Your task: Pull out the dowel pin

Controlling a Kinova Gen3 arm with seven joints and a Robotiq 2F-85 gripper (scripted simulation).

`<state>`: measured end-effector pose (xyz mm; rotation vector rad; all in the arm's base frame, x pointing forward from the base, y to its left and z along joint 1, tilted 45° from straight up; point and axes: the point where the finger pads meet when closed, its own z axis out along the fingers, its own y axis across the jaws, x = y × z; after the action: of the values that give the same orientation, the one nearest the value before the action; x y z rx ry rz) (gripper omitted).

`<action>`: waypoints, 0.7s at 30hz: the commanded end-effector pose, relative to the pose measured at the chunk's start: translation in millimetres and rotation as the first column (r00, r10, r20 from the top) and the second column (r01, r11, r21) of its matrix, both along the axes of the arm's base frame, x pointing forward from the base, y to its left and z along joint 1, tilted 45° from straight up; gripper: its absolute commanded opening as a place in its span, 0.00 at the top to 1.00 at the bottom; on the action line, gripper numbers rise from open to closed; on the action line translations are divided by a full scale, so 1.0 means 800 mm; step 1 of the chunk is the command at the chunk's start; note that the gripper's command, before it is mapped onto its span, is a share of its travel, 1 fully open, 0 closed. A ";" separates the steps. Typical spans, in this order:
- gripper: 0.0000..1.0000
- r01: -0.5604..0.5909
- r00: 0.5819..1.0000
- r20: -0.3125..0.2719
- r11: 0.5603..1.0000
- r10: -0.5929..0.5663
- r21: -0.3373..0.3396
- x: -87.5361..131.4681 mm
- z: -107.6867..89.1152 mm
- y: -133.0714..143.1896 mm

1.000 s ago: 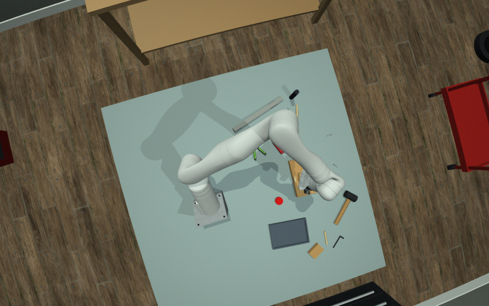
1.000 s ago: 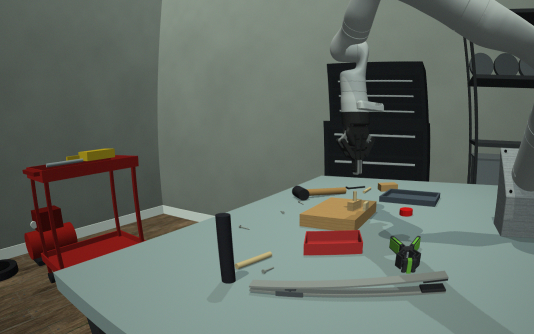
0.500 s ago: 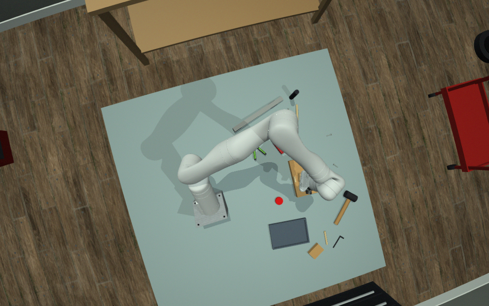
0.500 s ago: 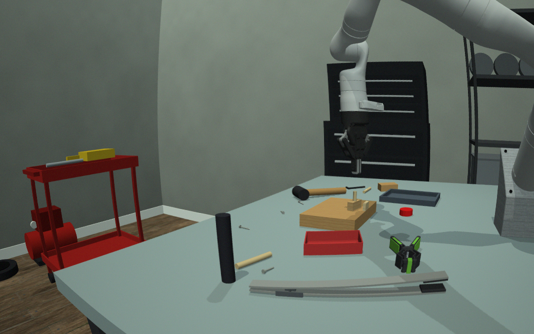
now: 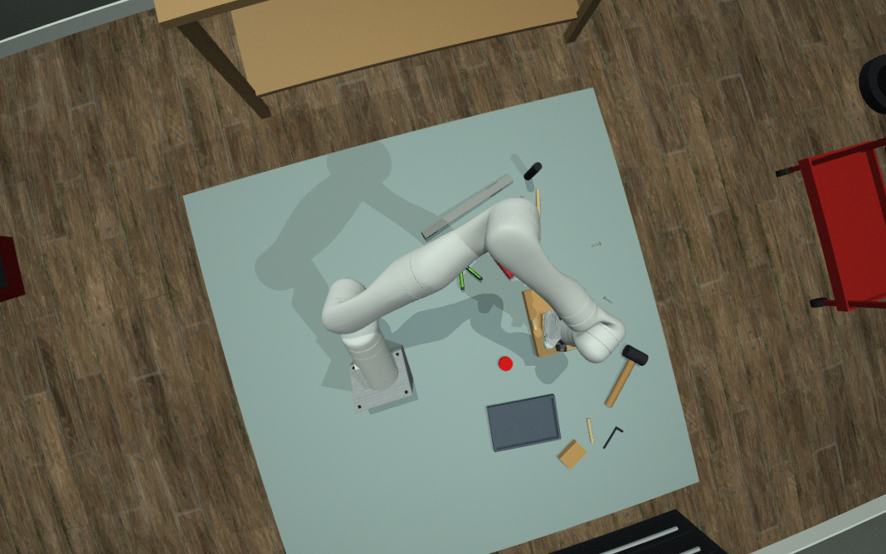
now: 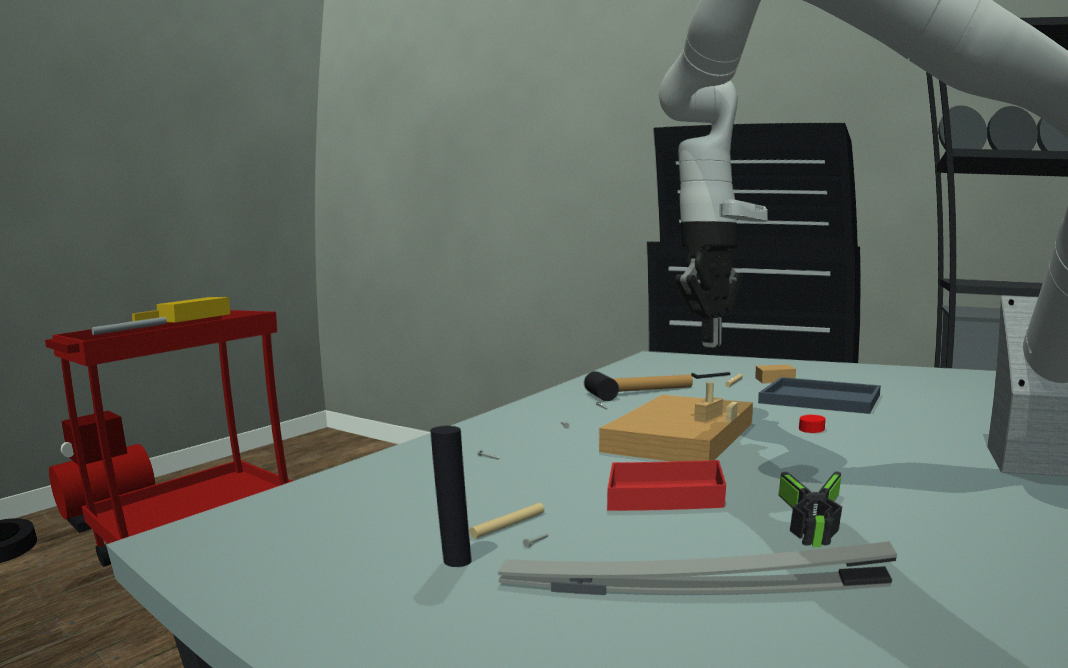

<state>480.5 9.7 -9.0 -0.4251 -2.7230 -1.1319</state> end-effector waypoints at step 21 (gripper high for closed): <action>0.90 -0.033 0.998 0.054 0.999 0.033 -0.011 0.006 0.001 -0.005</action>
<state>481.1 9.5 -8.3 -0.3599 -2.7499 -1.1435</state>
